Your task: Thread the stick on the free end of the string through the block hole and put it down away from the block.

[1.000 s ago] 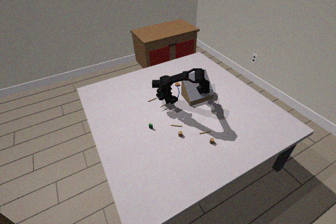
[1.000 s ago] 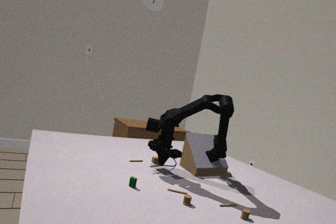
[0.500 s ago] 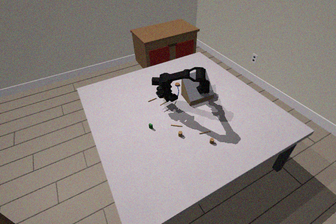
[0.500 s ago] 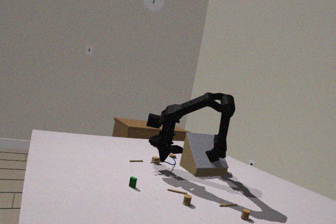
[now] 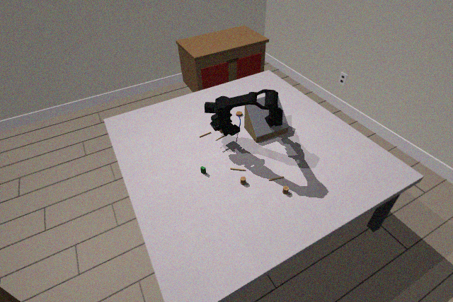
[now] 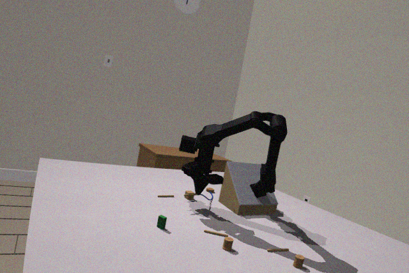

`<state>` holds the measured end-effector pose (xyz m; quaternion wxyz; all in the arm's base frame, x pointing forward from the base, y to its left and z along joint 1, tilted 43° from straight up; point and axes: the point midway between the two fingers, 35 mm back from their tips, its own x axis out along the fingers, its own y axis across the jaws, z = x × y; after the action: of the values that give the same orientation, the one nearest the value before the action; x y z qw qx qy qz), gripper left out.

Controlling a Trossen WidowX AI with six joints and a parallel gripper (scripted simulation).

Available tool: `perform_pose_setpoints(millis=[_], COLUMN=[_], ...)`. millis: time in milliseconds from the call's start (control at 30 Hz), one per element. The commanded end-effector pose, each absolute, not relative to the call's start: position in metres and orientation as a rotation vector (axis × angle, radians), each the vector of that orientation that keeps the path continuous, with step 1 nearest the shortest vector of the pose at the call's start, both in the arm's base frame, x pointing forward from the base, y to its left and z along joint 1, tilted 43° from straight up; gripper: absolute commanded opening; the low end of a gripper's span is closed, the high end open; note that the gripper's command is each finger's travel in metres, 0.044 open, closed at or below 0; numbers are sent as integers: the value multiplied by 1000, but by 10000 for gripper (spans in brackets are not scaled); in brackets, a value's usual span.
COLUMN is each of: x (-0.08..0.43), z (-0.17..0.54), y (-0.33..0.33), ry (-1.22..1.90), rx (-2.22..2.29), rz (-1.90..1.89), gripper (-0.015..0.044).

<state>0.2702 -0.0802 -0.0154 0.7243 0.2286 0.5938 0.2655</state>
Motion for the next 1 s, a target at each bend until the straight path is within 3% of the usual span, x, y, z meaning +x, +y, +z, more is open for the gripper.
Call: perform_pose_setpoints(millis=[0, 967], x=[270, 255], z=[-15, -36], y=[-80, -108], ry=[1310, 1224], rx=[504, 321], rz=[586, 765], gripper=[0, 0])
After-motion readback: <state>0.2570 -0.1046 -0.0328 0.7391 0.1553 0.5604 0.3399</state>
